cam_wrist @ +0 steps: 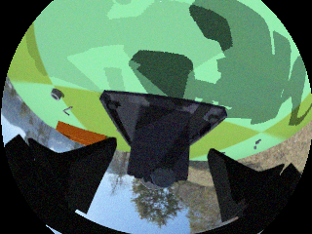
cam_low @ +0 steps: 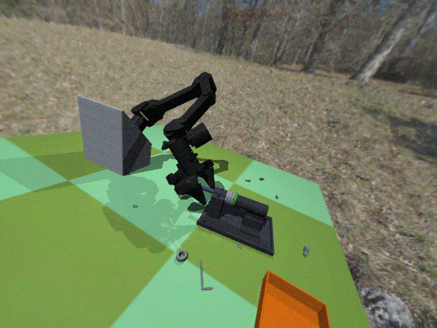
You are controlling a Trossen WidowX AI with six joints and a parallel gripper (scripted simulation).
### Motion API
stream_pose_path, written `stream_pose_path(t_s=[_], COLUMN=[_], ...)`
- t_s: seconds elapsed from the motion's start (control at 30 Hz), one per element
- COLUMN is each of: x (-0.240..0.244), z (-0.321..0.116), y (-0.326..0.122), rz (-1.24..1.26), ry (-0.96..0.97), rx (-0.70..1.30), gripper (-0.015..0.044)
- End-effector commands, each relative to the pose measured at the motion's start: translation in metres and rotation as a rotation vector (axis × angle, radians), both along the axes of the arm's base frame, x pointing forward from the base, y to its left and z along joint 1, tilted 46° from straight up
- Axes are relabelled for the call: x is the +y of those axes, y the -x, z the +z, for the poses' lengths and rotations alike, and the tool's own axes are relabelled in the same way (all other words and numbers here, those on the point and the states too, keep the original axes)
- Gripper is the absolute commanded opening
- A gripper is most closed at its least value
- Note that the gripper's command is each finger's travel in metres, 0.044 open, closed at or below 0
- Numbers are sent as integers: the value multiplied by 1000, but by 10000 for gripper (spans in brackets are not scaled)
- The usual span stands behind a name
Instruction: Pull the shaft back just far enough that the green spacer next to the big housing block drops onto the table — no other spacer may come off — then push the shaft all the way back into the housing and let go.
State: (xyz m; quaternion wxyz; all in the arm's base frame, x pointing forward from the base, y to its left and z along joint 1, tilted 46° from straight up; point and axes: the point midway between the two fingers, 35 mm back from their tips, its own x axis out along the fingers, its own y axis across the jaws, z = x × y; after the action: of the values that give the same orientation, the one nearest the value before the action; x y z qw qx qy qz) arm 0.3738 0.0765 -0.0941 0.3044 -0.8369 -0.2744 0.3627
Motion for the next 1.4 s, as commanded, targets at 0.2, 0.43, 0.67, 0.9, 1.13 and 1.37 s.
stream_pose_path(t_s=[0.2,0.43,0.67,0.9,1.13,1.37], x=[0,-2,-1,-1,-1,-2], z=[0,-2,-1,-1,-1,-1], y=[-1,-2,-1,-1,-1,3], rz=[-6,-6,-2,-2,-2,-6], ry=[1,2,0,0,0,2], rx=[0,0,-1,-1,-1,1], gripper=[440,440,282,99,0,0])
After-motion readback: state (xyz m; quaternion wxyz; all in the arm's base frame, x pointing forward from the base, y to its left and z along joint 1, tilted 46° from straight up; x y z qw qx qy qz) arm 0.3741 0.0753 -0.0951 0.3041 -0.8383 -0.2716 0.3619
